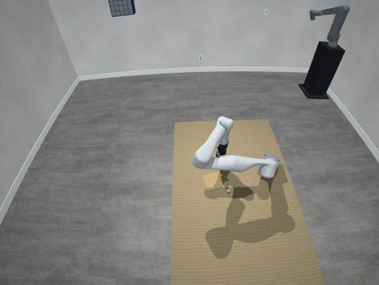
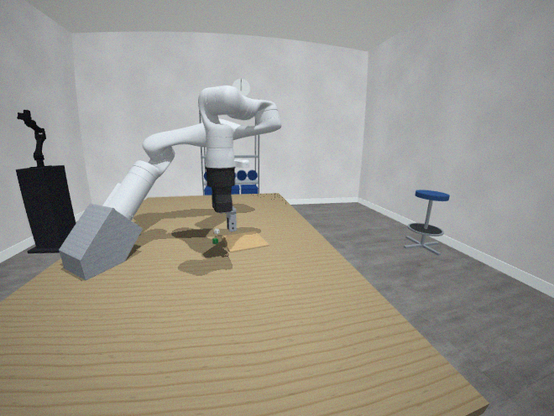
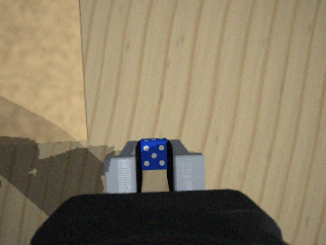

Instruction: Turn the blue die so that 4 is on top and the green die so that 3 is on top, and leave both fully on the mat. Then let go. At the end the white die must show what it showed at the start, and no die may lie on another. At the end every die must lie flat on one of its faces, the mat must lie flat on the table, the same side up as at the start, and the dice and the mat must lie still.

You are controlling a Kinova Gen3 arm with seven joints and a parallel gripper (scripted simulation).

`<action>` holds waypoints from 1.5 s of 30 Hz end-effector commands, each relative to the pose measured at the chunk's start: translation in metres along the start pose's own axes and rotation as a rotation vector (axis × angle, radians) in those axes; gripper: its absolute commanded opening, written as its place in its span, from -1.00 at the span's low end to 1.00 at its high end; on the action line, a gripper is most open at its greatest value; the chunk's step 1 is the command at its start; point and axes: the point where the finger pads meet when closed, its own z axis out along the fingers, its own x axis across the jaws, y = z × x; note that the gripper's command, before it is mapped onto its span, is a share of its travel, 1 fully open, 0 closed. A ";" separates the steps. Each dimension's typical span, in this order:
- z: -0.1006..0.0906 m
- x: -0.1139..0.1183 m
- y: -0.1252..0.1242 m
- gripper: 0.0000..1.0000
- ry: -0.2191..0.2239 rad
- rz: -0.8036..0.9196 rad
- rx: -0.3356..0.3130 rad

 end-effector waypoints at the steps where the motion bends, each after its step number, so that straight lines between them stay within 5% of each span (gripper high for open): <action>1: -0.001 0.001 -0.001 -0.32 0.002 -0.029 0.001; 12: 0.001 0.001 -0.002 -0.32 0.000 -0.277 0.000; 27: 0.005 0.005 -0.002 -0.32 0.001 -0.842 0.000; 45: 0.006 0.008 -0.002 -0.32 0.003 -1.065 0.000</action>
